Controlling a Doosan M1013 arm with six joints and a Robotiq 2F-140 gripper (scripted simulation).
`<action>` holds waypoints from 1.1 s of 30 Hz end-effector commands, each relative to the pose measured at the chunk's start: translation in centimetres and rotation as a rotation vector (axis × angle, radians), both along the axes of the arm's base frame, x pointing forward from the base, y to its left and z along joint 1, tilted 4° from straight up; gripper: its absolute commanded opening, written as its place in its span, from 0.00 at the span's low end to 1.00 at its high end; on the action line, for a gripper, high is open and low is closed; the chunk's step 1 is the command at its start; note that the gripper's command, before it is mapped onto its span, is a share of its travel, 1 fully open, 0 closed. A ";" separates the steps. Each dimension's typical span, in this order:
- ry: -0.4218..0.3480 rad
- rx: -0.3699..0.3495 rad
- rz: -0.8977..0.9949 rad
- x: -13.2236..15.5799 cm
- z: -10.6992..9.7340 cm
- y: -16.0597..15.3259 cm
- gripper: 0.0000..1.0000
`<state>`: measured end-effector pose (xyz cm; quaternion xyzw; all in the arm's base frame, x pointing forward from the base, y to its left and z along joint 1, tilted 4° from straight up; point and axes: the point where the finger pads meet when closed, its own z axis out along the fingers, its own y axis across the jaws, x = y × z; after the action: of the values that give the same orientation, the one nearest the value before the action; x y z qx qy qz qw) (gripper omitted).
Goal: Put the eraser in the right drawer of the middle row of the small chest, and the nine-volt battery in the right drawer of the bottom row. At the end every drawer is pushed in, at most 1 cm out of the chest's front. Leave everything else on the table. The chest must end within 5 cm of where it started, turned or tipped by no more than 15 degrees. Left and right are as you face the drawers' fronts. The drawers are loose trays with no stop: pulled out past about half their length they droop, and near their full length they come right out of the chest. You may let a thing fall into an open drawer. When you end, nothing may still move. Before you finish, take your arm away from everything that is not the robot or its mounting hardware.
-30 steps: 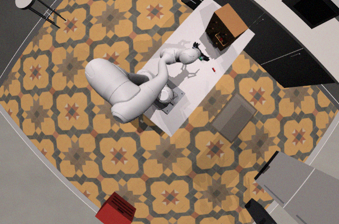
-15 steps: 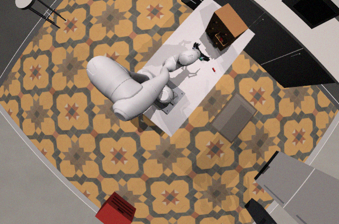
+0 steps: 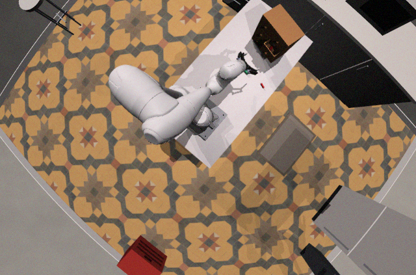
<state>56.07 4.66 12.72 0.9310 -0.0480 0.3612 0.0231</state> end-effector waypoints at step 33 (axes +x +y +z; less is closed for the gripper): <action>-0.410 -0.064 -0.022 1.9 -2.3 -0.2 1.00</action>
<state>57.93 5.28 10.72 0.8590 -0.0580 0.5044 0.0654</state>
